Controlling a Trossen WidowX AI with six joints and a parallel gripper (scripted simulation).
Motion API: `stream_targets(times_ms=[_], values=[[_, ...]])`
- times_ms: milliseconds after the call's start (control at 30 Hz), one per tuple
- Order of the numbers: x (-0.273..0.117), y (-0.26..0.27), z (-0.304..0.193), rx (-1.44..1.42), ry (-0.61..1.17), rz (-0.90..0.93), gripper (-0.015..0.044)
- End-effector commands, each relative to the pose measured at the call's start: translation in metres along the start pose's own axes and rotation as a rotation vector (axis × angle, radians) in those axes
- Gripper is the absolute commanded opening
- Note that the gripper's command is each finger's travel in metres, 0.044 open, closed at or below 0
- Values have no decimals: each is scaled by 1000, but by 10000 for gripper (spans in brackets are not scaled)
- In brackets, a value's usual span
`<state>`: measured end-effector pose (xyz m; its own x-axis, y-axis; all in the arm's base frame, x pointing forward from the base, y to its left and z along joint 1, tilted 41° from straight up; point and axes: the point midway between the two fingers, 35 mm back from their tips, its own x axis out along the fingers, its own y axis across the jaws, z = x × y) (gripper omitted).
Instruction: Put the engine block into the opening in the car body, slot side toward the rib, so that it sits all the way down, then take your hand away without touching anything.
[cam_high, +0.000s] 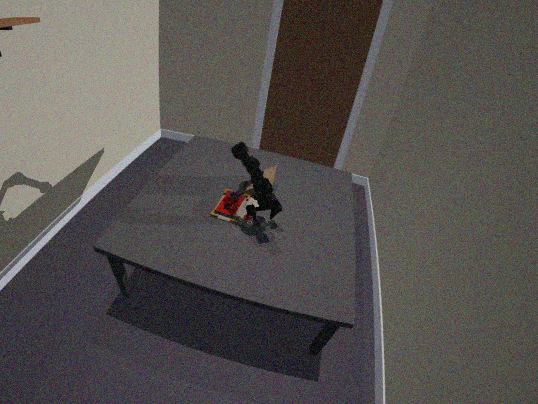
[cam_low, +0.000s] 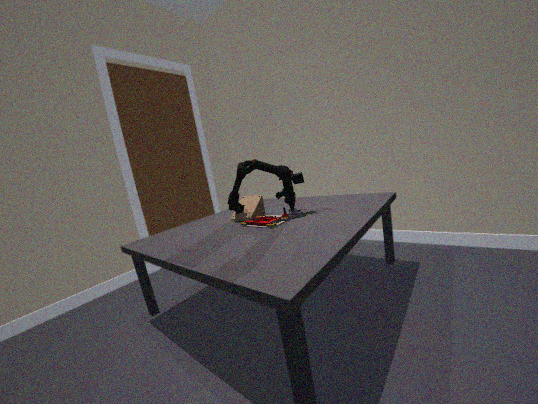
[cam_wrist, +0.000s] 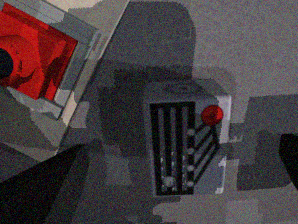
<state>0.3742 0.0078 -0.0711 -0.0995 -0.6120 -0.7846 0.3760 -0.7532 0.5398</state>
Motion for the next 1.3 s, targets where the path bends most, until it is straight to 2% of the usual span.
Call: stream_targets(times_ms=[0, 367, 600, 700, 1267], values=[[6, -1, 1, 5, -7, 6, 414], [6, -1, 1, 5, -7, 6, 125], [6, -1, 1, 5, -7, 6, 78], [5, -1, 1, -18, -7, 6, 0], [-6, -1, -2, -602, -10, 2, 0]])
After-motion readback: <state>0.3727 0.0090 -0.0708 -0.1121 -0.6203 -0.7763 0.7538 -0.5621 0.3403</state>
